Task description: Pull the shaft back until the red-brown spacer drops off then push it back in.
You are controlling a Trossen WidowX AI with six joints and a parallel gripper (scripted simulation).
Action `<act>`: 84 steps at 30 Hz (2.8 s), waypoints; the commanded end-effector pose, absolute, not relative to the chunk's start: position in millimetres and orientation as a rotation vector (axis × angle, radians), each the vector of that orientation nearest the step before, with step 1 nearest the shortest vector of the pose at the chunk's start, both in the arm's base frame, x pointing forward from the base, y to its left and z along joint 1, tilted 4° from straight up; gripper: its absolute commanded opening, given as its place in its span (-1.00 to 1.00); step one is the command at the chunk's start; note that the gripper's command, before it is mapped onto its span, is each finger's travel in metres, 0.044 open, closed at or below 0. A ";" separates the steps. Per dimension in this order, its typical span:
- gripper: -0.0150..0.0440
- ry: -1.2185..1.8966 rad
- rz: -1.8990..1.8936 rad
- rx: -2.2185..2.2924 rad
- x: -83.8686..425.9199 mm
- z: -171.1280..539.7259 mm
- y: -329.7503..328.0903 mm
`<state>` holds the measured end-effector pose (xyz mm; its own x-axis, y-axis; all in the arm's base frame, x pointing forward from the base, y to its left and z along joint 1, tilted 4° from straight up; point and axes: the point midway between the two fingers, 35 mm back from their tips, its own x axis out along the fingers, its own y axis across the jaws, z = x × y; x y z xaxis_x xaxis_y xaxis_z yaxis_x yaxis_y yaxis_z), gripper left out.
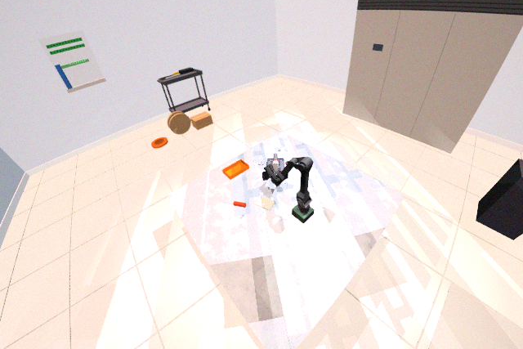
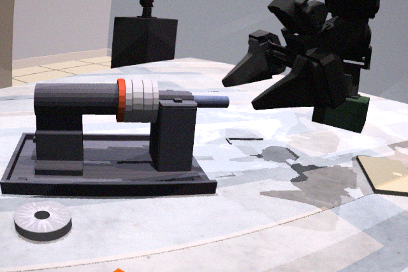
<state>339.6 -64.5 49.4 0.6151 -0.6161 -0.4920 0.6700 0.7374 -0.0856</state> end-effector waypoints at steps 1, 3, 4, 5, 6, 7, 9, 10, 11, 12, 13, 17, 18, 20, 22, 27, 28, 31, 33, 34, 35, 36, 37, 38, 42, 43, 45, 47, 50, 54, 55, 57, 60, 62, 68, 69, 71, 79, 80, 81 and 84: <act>1.00 0.495 -0.756 0.146 336.4 50.7 -64.3; 1.00 0.495 -0.756 0.146 336.4 50.7 -64.3; 1.00 0.495 -0.756 0.146 336.4 50.7 -64.3; 1.00 0.495 -0.756 0.146 336.4 50.7 -64.3; 1.00 0.495 -0.756 0.146 336.4 50.7 -64.3; 1.00 0.495 -0.756 0.146 336.4 50.7 -64.3; 1.00 0.495 -0.756 0.146 336.4 50.7 -64.3; 1.00 0.495 -0.756 0.146 336.4 50.7 -64.3; 1.00 0.495 -0.756 0.146 336.4 50.7 -64.3; 1.00 0.495 -0.756 0.146 336.4 50.7 -64.3; 1.00 0.495 -0.756 0.146 336.4 50.7 -64.3; 1.00 0.495 -0.756 0.146 336.4 50.7 -64.3; 1.00 0.495 -0.756 0.146 336.4 50.7 -64.3; 1.00 0.495 -0.756 0.146 336.4 50.7 -64.3; 1.00 0.495 -0.756 0.146 336.4 50.7 -64.3; 1.00 0.495 -0.756 0.146 336.4 50.7 -64.3; 1.00 0.495 -0.756 0.146 336.4 50.7 -64.3; 1.00 0.495 -0.756 0.146 336.9 50.3 -64.8; 1.00 0.495 -0.756 0.146 338.1 49.6 -65.8; 1.00 0.495 -0.757 0.146 338.9 49.0 -66.5; 1.00 0.495 -0.757 0.146 339.9 48.4 -67.4; 1.00 0.495 -0.757 0.146 340.9 47.7 -68.3; 1.00 0.495 -0.757 0.146 341.9 47.0 -69.3; 1.00 0.495 -0.757 0.146 343.0 46.3 -70.3; 1.00 0.495 -0.757 0.146 347.0 43.4 -74.4; 1.00 0.495 -0.757 0.146 348.0 42.6 -75.4; 1.00 0.495 -0.757 0.146 350.0 41.1 -77.5; 1.00 0.494 -0.757 0.145 351.9 39.6 -79.7; 1.00 0.494 -0.757 0.145 354.7 37.3 -82.9; 1.00 0.493 -0.757 0.144 358.4 34.2 -87.4; 1.00 0.493 -0.757 0.144 359.3 33.4 -88.6; 1.00 0.492 -0.757 0.144 360.9 32.0 -90.7; 1.00 0.492 -0.757 0.144 361.5 31.4 -91.5; 1.00 0.492 -0.757 0.144 361.5 31.4 -91.5; 1.00 0.492 -0.757 0.144 361.5 31.4 -91.5; 1.00 0.492 -0.757 0.144 361.5 31.4 -91.5; 1.00 0.492 -0.757 0.144 361.5 31.4 -91.5; 1.00 0.492 -0.757 0.144 361.5 31.4 -91.5; 1.00 0.492 -0.757 0.144 361.5 31.4 -91.5; 1.00 0.492 -0.757 0.144 361.5 31.4 -91.5; 1.00 0.492 -0.757 0.144 361.5 31.4 -91.5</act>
<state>359.3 -91.8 30.1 0.6150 -0.6260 -0.4795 0.6925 0.7196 -0.0513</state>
